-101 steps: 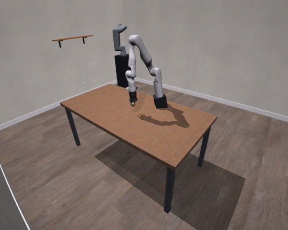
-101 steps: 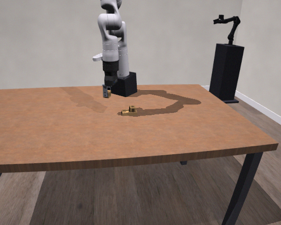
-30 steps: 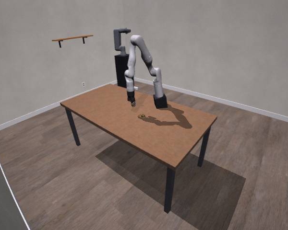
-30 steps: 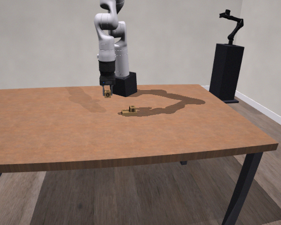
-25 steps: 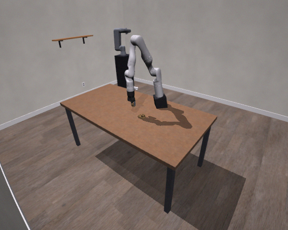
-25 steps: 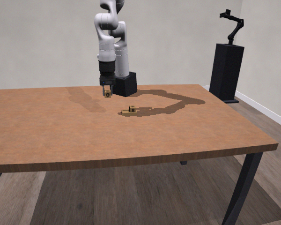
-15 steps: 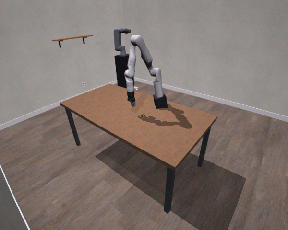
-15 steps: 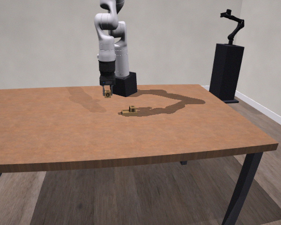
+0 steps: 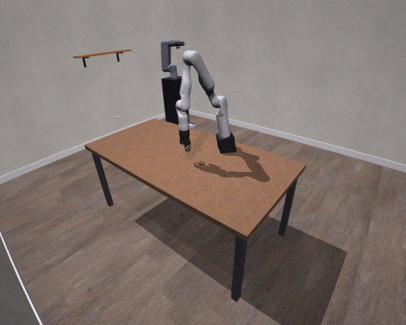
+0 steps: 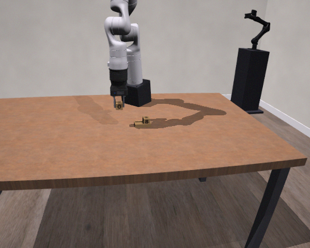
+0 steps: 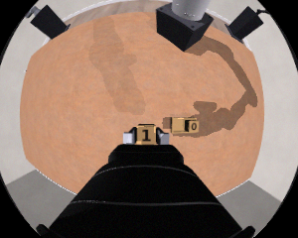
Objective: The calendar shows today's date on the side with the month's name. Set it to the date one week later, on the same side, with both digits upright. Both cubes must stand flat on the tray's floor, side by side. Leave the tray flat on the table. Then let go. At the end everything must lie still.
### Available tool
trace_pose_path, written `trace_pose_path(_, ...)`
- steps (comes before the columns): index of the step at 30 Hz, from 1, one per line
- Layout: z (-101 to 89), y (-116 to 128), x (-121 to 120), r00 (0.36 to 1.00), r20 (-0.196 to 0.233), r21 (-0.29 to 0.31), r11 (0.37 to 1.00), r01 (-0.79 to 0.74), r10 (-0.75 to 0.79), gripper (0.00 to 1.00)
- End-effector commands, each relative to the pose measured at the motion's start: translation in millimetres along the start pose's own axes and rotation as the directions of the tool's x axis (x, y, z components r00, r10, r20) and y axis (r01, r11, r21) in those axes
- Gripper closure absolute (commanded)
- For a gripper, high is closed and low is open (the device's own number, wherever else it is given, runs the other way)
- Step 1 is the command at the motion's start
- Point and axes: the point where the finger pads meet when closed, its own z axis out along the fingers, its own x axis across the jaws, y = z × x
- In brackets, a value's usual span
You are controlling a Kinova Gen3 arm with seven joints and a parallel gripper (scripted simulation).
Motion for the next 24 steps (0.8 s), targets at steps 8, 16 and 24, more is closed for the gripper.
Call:
trace_pose_path(8, 31.8, -4.5, -1.2, 1.0, 0.0, 0.012, 1.0, -0.004, 0.004, 0.4)
trace_pose_path(16, 69.3, -5.0, -1.1, 1.0, 0.0, 0.012, 1.0, -0.004, 0.004, 0.4)
trace_pose_path(24, 85.3, -5.2, -1.1, 1.0, 0.0, 0.012, 1.0, -0.004, 0.004, 0.4)
